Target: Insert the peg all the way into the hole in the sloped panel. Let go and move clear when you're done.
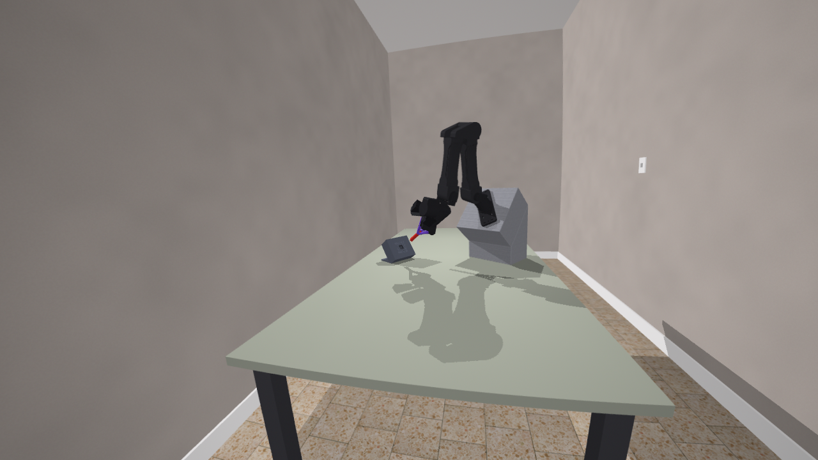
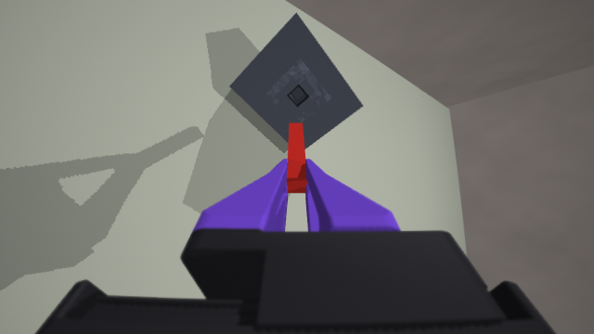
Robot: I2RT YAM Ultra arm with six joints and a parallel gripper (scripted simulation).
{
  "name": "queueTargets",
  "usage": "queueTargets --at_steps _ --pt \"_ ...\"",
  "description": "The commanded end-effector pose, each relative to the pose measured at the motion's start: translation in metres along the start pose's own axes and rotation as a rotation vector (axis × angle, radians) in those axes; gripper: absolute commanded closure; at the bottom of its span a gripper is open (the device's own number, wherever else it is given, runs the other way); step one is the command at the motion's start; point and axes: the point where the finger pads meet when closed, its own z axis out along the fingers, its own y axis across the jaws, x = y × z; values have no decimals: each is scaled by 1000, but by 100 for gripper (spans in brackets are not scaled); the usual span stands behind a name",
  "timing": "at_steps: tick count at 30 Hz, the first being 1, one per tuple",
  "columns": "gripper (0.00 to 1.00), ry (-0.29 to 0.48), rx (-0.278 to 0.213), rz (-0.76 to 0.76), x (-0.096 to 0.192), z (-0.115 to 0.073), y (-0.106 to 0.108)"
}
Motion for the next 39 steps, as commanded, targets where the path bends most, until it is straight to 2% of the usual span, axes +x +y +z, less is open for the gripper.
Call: queueTargets --at_steps 1,39 --pt "100 -9 14 72 -6 3 -1" --pt "100 -8 17 412 -6 9 -1"
